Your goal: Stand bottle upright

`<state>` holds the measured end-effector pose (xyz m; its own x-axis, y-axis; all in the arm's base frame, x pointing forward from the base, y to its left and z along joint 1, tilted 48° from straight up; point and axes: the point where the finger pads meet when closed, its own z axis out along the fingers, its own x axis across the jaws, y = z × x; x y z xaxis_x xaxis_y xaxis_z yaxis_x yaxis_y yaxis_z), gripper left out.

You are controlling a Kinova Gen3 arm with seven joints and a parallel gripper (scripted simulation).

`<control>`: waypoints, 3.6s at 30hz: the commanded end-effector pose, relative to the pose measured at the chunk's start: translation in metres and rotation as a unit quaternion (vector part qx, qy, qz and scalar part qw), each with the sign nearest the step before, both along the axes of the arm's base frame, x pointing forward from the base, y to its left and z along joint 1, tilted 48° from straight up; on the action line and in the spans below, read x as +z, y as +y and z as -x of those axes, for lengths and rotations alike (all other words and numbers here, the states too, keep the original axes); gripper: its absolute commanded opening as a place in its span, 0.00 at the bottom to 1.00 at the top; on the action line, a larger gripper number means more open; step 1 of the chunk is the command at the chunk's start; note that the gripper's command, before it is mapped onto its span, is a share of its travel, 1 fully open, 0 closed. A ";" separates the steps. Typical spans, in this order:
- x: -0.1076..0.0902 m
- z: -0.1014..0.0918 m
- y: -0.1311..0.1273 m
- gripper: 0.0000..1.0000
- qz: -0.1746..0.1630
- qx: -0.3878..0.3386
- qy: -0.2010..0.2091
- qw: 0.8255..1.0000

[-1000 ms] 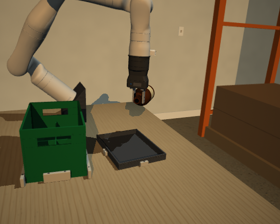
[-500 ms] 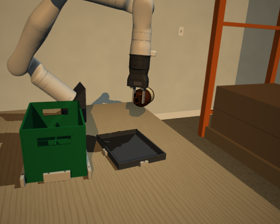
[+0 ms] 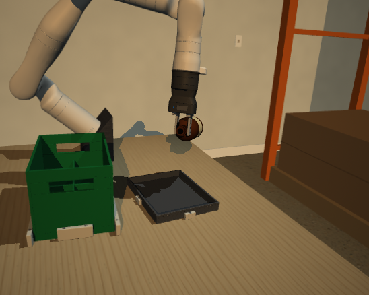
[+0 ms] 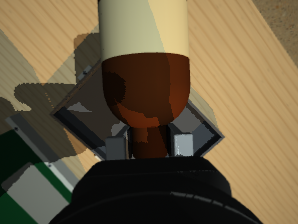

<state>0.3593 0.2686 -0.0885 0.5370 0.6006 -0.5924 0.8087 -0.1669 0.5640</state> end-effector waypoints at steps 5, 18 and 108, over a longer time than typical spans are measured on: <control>0.000 0.001 0.002 0.00 0.001 0.004 -0.001 1.000; 0.000 0.001 0.002 0.00 0.001 0.004 -0.001 1.000; 0.000 0.002 0.002 0.00 0.047 0.055 -0.054 0.996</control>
